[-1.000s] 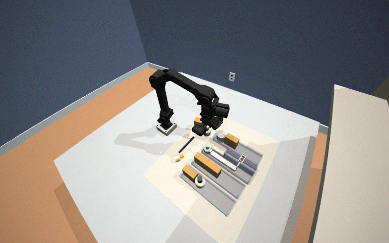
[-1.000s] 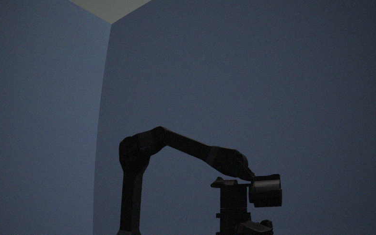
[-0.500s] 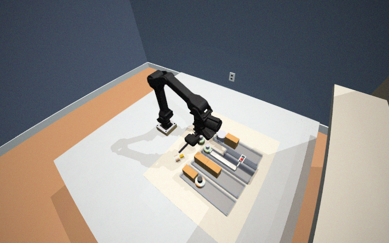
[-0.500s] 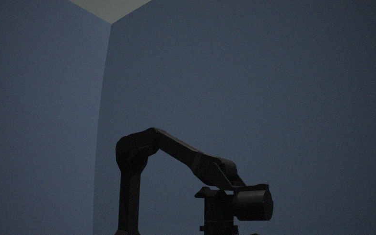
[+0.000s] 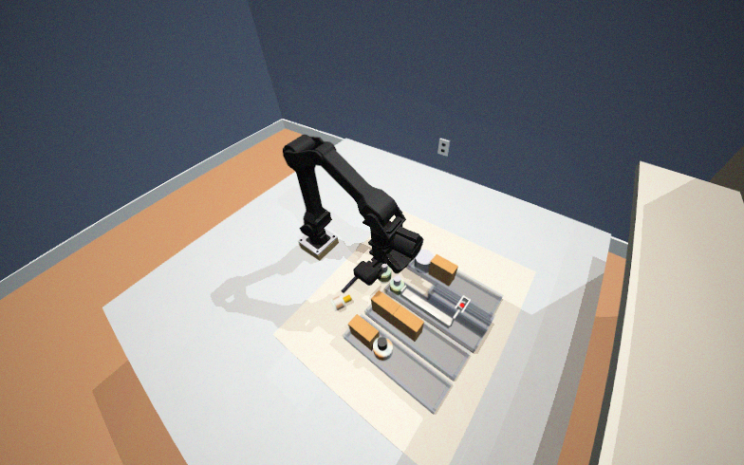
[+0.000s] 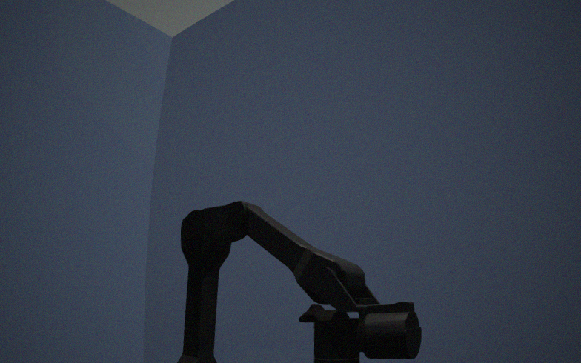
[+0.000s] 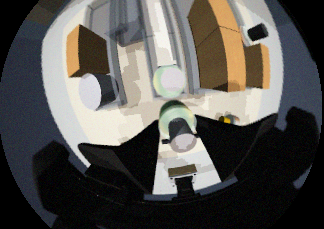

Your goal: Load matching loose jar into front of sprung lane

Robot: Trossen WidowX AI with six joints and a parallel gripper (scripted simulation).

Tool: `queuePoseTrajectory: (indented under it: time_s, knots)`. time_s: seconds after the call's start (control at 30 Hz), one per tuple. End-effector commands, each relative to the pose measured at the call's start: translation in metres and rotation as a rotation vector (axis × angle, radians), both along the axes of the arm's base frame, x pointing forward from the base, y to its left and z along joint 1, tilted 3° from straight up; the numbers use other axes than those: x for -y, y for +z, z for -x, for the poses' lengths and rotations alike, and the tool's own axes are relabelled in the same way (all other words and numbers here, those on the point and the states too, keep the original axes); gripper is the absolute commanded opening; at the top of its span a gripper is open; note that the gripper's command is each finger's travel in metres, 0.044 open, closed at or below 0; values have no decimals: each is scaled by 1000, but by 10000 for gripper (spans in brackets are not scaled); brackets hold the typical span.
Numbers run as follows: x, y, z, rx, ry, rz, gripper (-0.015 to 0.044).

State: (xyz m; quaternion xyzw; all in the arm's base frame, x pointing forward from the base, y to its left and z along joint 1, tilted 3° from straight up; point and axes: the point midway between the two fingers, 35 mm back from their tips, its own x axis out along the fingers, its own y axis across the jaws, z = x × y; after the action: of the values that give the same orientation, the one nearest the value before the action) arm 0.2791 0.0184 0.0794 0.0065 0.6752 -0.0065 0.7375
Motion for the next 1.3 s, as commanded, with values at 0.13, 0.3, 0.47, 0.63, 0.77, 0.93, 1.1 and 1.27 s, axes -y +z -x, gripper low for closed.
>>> queuePoseTrajectory:
  time_s: [0.13, 0.3, 0.47, 0.63, 0.77, 0.93, 1.1, 1.27]
  knots:
    - [-1, -1, -3, 0, 6, -4, 0]
    - [-1, -1, -5, 0, 6, -4, 0]
    - [-1, -1, -7, 0, 6, -4, 0]
    - [-1, 0, -9, 0, 6, -4, 0]
    - [-1, 0, -11, 1, 6, -4, 0]
    - [-1, 0, -13, 1, 6, -4, 0]
    - [-1, 0, -15, 1, 6, -4, 0]
    - [-1, 0, -17, 1, 6, -4, 0]
